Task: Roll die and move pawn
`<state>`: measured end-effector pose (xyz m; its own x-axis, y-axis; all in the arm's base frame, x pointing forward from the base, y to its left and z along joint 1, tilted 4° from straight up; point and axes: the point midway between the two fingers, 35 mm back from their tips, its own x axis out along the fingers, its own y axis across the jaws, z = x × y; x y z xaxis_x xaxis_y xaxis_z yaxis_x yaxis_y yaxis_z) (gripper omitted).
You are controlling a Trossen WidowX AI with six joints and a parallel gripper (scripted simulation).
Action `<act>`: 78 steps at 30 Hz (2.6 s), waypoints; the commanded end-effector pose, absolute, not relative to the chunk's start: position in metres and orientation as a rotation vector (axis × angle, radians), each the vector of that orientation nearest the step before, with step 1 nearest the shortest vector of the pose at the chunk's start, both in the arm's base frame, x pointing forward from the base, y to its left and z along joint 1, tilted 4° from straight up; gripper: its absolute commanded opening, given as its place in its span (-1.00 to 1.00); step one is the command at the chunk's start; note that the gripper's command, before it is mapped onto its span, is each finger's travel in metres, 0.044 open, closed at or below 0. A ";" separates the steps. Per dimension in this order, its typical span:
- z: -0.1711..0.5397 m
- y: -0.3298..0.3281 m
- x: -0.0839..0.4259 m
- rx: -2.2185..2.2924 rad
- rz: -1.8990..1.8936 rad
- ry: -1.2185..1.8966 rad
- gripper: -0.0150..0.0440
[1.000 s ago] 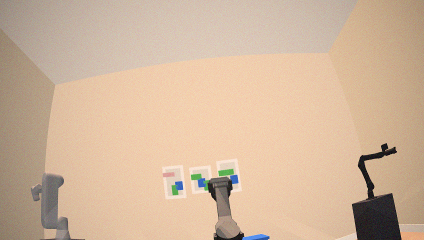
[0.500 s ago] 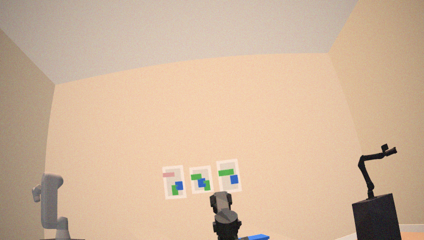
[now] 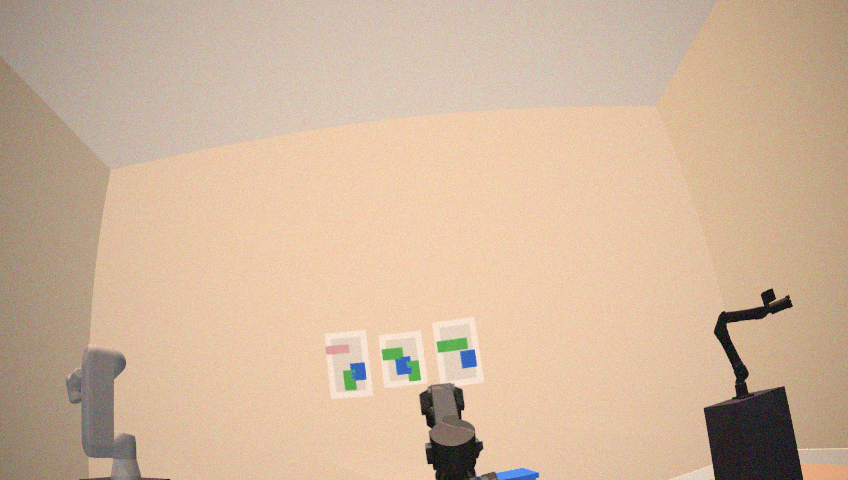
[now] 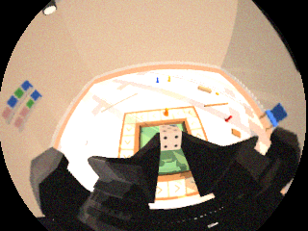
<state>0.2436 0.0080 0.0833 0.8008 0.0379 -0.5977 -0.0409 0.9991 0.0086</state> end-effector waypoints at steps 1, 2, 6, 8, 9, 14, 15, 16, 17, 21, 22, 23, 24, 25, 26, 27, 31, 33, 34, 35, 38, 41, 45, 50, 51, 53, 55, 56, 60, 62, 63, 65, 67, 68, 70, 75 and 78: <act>0.085 0.008 0.244 0.001 0.039 0.636 -0.49; 0.085 0.008 0.244 0.001 0.039 0.636 -0.49; 0.085 0.008 0.244 0.001 0.039 0.636 -0.49; 0.085 0.008 0.244 0.001 0.039 0.636 -0.49; 0.085 0.008 0.244 0.001 0.039 0.636 -0.49; 0.085 0.008 0.244 0.001 0.039 0.636 -0.49; 0.085 0.008 0.244 0.001 0.039 0.636 -0.49; 0.085 0.008 0.244 0.001 0.039 0.636 -0.49; 0.085 0.008 0.244 0.001 0.039 0.636 -0.49; 0.085 0.008 0.244 0.001 0.039 0.636 -0.49; 0.085 0.008 0.244 0.001 0.039 0.636 -0.49; 0.085 0.008 0.244 0.001 0.039 0.636 -0.49; 0.085 0.008 0.244 0.001 0.039 0.636 -0.49; 0.085 0.008 0.244 0.001 0.039 0.636 -0.49; 0.085 0.008 0.244 0.001 0.039 0.636 -0.49; 0.085 0.008 0.244 0.001 0.039 0.636 -0.49; 0.083 0.008 0.244 -0.005 0.042 0.641 -0.49; 0.083 0.008 0.244 -0.005 0.042 0.641 -0.49; 0.083 0.008 0.244 -0.005 0.042 0.641 -0.49; 0.083 0.008 0.244 -0.005 0.042 0.641 -0.49; 0.083 0.008 0.244 -0.005 0.042 0.641 -0.40; 0.083 0.008 0.244 -0.005 0.042 0.641 -0.14; 0.083 0.008 0.244 -0.005 0.042 0.641 0.22; 0.121 0.007 0.241 0.000 0.040 0.636 0.67; 0.123 0.007 0.240 0.001 0.039 0.636 0.75; 0.123 0.007 0.240 0.001 0.039 0.636 0.93; 0.122 0.007 0.241 0.000 0.039 0.666 1.00; 0.121 0.008 0.243 0.000 0.039 0.705 1.00; 0.112 0.008 0.249 -0.003 0.039 0.894 1.00; 0.108 0.008 0.252 -0.005 0.039 0.988 1.00; 0.105 0.008 0.254 -0.006 0.039 1.036 1.00; 0.100 0.008 0.257 -0.008 0.039 1.130 1.00; 0.094 0.008 0.260 -0.010 0.039 1.225 1.00; 0.091 0.008 0.262 -0.011 0.039 1.272 1.00; 0.085 0.009 0.265 -0.014 0.039 1.367 1.00; 0.082 0.009 0.264 -0.009 0.040 1.392 1.00; 0.083 0.008 0.281 0.029 0.006 1.404 0.73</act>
<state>0.2674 0.0088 0.0814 0.1633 0.0223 -0.9863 -0.0221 0.9996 0.0189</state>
